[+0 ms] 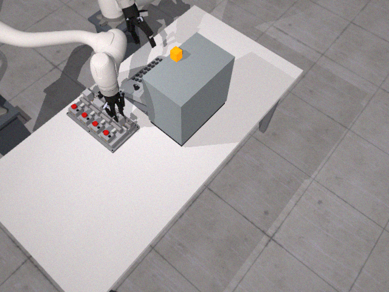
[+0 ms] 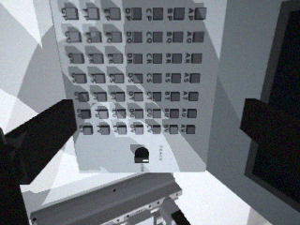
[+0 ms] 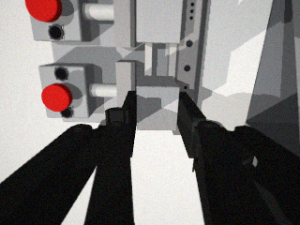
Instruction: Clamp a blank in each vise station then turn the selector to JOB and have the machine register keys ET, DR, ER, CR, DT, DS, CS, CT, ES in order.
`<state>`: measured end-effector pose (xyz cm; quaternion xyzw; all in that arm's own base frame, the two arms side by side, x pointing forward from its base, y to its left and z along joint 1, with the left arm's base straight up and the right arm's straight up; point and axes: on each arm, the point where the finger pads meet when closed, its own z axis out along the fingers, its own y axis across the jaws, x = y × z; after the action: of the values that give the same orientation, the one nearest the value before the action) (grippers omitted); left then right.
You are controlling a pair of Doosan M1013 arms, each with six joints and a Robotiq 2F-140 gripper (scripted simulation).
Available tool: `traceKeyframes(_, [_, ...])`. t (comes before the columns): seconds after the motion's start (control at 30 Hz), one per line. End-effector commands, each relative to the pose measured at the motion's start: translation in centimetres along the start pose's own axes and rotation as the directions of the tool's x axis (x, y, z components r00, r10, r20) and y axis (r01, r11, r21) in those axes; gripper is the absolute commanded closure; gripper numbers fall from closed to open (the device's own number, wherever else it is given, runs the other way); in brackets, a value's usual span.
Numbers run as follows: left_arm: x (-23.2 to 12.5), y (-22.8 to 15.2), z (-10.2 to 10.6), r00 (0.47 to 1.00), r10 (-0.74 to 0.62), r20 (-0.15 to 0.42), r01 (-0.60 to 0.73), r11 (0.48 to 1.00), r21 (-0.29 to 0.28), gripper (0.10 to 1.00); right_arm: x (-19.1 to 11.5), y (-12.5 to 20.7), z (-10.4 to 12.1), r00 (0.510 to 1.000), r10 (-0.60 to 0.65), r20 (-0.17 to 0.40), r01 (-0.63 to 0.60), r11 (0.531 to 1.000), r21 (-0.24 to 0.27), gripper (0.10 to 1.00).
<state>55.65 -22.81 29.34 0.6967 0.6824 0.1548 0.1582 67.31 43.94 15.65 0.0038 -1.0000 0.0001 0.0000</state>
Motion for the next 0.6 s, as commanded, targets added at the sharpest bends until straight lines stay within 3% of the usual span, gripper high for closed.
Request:
traceKeyframes(0.0, [-0.01, 0.05, -0.05, 1.0, 0.0, 0.0, 0.0, 1.0, -0.001, 0.098, -0.03, 0.04, -0.13, 1.0, 0.0, 0.001, 0.0, 1.0, -0.001, 0.999])
traceKeyframes(0.57, [-0.01, 0.05, -0.05, 1.0, 0.0, 0.0, 0.0, 1.0, -0.001, 0.098, -0.03, 0.04, 0.31, 1.0, 0.0, 0.001, 0.0, 1.0, -0.001, 0.999])
